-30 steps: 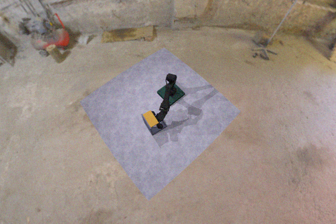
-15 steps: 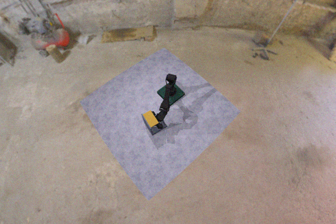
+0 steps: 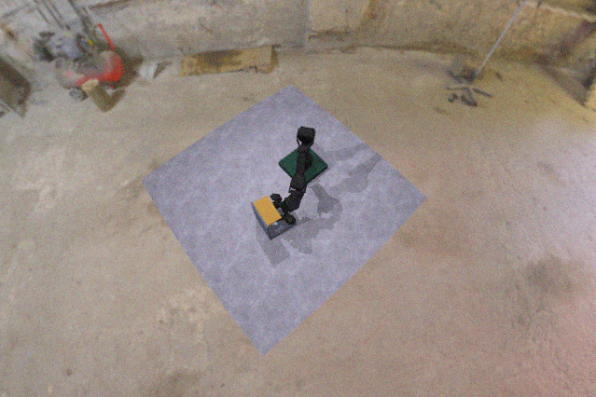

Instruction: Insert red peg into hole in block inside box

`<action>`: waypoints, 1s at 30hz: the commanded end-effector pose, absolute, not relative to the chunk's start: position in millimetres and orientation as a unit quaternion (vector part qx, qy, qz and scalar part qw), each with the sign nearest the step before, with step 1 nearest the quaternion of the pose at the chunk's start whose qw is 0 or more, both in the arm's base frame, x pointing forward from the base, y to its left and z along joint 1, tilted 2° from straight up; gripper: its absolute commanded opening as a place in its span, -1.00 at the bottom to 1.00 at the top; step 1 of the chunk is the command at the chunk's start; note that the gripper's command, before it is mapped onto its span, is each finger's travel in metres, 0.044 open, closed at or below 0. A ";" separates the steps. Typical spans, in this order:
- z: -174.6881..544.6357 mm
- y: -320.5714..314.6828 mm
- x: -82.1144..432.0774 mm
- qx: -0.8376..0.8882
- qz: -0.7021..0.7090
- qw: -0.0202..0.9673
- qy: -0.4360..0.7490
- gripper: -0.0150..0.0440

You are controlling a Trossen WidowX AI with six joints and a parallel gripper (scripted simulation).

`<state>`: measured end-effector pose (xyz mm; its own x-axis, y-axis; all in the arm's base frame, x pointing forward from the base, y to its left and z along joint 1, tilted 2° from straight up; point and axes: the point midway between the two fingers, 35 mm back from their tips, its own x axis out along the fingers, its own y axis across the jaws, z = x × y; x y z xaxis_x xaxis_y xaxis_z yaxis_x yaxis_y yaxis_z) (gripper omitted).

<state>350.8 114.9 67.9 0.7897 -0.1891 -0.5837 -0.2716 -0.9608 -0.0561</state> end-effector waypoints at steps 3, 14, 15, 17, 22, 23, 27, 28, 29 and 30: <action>66.9 117.3 335.1 -0.942 0.302 0.070 0.125 0.25; 76.7 128.7 302.5 -0.941 0.306 0.071 0.125 0.70; 79.9 130.2 299.6 -0.941 0.306 0.071 0.126 0.79; 86.4 132.9 293.8 -0.941 0.307 0.072 0.126 0.97; 103.2 137.6 278.2 -0.940 0.309 0.072 0.126 1.00; 106.7 138.2 275.0 -0.940 0.309 0.072 0.126 1.00; 120.6 139.5 261.7 -0.940 0.309 0.072 0.126 1.00; 124.1 139.5 258.4 -0.940 0.308 0.071 0.126 1.00; 127.6 139.5 255.0 -0.940 0.308 0.071 0.126 1.00; 131.2 139.2 251.6 -0.941 0.307 0.071 0.126 1.00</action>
